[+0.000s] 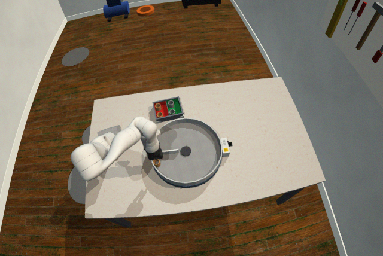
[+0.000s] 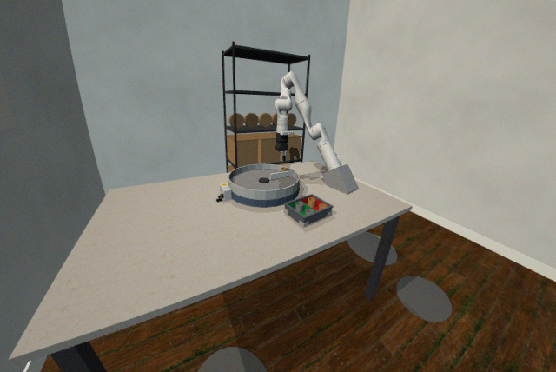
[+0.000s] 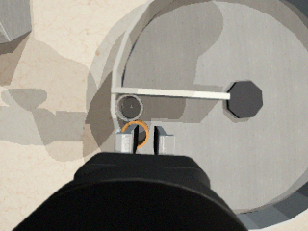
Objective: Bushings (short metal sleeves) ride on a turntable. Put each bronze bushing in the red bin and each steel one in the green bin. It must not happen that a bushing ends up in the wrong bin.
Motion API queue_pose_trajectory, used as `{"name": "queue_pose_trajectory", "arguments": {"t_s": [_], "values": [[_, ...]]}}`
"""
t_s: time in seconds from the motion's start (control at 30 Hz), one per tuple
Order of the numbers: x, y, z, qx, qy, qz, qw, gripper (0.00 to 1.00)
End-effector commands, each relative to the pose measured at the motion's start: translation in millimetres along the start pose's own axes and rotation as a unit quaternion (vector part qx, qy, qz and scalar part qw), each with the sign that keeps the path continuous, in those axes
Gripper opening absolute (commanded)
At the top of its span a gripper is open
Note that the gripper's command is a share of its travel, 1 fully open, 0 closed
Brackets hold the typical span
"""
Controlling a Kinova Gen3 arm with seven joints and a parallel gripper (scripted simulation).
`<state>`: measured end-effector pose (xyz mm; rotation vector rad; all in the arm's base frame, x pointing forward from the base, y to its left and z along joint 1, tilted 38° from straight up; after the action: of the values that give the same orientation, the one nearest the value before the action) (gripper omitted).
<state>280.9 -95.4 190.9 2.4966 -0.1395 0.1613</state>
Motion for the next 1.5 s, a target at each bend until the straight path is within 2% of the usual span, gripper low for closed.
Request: {"name": "queue_pose_trajectory", "arguments": {"t_s": [0.0, 0.1, 0.2, 0.37, 0.53, 0.7, 0.8, 0.97, 1.13, 1.3, 1.4, 1.47], "values": [[5, -12, -12.0, 0.000, 0.000, 0.001, 1.000, 0.45], [16, -36, -35.9, 0.000, 0.000, 0.001, 1.000, 0.45], [16, -36, -35.9, 0.000, 0.000, 0.001, 1.000, 0.45], [34, -74, -75.7, 0.000, 0.000, 0.001, 1.000, 0.45], [34, -74, -75.7, 0.000, 0.000, 0.001, 1.000, 0.45], [52, -113, -115.5, 0.000, 0.000, 0.001, 1.000, 0.45], [52, -113, -115.5, 0.000, 0.000, 0.001, 1.000, 0.45], [70, -152, -155.4, 0.000, 0.000, 0.001, 1.000, 0.45], [70, -152, -155.4, 0.000, 0.000, 0.001, 1.000, 0.45], [88, -191, -195.2, 0.000, 0.000, 0.001, 1.000, 0.45], [88, -191, -195.2, 0.000, 0.000, 0.001, 1.000, 0.45], [96, -207, -211.1, 0.000, 0.000, 0.001, 1.000, 0.45]]}}
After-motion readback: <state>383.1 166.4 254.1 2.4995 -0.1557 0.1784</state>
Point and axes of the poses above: the point where the finger pads meet when closed, its own z axis out along the fingers, its own x axis across the jaws, y = z × x, the point moved 1 cm from there along -z, back along the fingers, and after that the axes turned 3 degrees about z, right-handed, at the moved point
